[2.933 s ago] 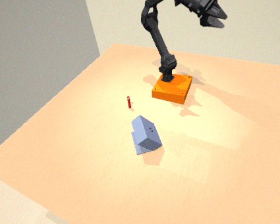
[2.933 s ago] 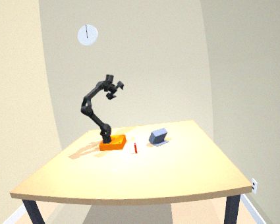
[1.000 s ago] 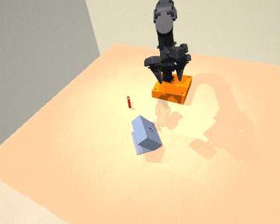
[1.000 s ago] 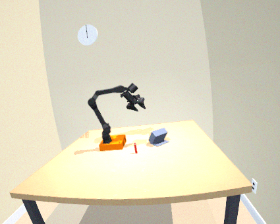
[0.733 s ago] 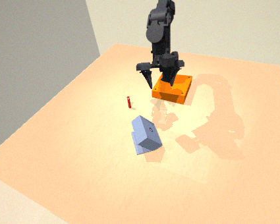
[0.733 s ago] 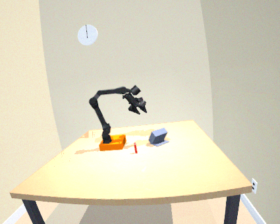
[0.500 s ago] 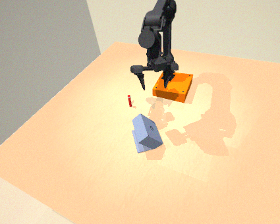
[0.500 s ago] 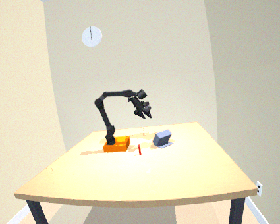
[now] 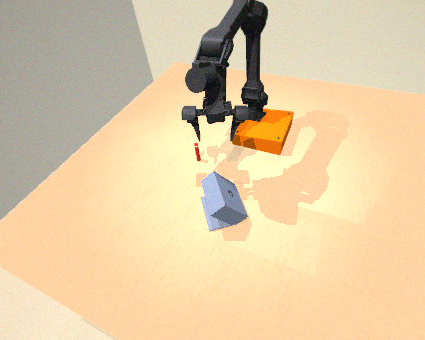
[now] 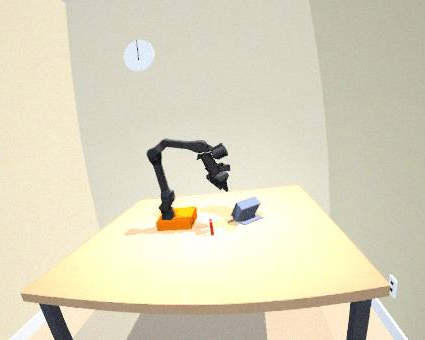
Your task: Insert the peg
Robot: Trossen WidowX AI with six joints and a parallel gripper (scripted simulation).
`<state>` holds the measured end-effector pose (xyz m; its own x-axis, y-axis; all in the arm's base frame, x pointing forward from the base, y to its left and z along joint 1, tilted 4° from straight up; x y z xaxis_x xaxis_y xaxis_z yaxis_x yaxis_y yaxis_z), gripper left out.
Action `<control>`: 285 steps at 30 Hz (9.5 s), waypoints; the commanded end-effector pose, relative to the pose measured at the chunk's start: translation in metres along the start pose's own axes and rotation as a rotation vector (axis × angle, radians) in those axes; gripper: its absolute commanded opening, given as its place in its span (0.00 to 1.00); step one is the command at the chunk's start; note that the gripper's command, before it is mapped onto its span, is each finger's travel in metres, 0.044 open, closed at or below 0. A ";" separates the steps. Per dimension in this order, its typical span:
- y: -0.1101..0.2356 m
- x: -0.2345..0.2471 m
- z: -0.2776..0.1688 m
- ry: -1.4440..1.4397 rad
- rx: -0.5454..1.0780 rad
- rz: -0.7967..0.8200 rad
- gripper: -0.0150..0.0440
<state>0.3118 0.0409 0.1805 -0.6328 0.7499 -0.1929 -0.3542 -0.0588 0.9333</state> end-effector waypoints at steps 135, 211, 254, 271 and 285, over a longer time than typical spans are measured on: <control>-0.036 -0.060 -0.113 -0.440 0.381 0.017 0.25; -0.060 -0.020 -0.044 0.206 0.542 -0.062 0.25; -0.068 0.014 -0.004 0.575 0.611 -0.134 0.25; -0.070 0.030 0.012 0.721 0.635 -0.169 0.25; -0.071 0.045 0.024 0.840 0.653 -0.201 0.25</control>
<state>0.3252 0.0913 0.1140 -0.9588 0.0287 -0.2828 -0.2203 0.5539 0.8029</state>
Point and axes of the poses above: the point midway between the two fingers, 35 mm back from their tips, its own y axis back along the fingers, its own x axis across the jaws, z = x × y, the point moved 1 cm from there along y, back along the fingers, and after that the axes turned 5 degrees about y, right-handed, at the moved point
